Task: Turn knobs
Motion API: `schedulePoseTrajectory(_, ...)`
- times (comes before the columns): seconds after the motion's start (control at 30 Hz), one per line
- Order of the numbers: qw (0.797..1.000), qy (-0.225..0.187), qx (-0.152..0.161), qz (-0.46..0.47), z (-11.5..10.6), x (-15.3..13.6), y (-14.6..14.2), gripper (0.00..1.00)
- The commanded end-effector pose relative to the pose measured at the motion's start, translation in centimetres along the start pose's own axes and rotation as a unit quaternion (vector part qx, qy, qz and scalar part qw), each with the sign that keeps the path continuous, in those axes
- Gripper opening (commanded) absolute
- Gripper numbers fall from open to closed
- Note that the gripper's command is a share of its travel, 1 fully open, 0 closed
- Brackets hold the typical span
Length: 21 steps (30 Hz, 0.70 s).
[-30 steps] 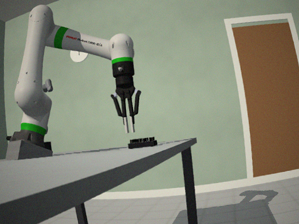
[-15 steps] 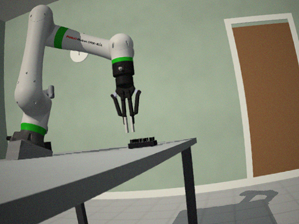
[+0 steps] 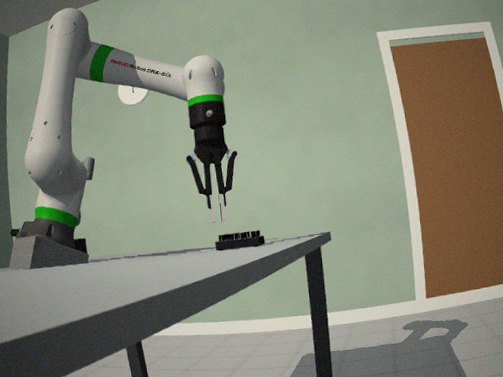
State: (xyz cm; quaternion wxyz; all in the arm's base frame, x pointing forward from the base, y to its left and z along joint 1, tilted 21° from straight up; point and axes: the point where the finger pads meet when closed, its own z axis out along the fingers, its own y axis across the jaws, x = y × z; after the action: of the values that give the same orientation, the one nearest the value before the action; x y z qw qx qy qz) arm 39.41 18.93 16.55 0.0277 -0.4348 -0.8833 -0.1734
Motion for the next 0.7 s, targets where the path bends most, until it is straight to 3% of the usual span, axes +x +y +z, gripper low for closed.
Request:
schedulePoseTrajectory(0.0,0.997,0.006,-0.001,-0.078,-0.18,0.00,0.02,0.12)
schedulePoseTrajectory(0.3,0.985,0.006,-0.002,-0.171,-0.38,0.02,0.02,0.12)
schedulePoseTrajectory(0.67,0.942,0.005,-0.002,-0.334,-0.75,0.05,0.02,0.12)
